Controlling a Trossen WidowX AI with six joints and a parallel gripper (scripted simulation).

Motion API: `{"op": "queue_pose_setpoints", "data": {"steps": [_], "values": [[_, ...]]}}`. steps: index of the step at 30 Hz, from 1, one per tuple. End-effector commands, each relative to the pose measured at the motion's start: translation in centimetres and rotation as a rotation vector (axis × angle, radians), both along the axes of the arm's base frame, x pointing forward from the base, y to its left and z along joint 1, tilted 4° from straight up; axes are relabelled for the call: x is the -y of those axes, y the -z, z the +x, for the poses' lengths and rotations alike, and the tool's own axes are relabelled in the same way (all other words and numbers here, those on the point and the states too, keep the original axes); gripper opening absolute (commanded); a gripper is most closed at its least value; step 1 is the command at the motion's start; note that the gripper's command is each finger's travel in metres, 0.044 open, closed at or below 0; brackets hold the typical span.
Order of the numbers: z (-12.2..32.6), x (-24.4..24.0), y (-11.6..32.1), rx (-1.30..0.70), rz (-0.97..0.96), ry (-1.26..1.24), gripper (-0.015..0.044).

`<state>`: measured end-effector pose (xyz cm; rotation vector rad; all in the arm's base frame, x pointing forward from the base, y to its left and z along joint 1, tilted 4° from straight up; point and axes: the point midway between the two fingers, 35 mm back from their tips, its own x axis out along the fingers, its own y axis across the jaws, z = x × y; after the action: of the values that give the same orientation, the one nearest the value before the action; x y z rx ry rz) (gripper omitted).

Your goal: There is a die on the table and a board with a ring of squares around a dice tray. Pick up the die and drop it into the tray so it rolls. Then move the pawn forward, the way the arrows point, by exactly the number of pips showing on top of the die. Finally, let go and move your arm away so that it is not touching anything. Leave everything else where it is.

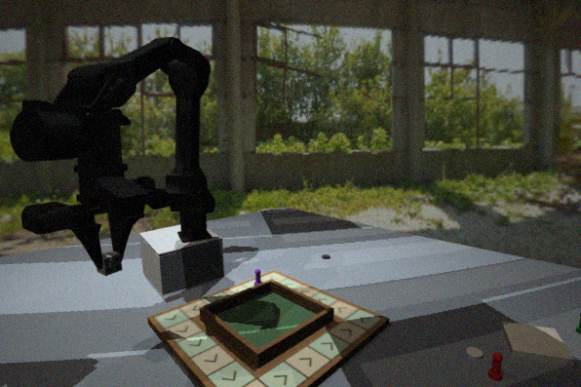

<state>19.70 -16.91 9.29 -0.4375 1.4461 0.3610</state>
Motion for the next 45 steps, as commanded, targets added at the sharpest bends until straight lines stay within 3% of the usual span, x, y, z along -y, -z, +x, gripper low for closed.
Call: {"op": "queue_pose_setpoints", "data": {"steps": [1, 25, 45], "values": [[0.6, -1.0, 0.0, -0.004, -0.001, -0.007, 0.0], [5.6, -9.7, 1.6, -0.003, 0.019, 0.128, 0.0], [7.2, -18.3, 3.1, 0.009, 0.038, 0.266, 0.0]]}}
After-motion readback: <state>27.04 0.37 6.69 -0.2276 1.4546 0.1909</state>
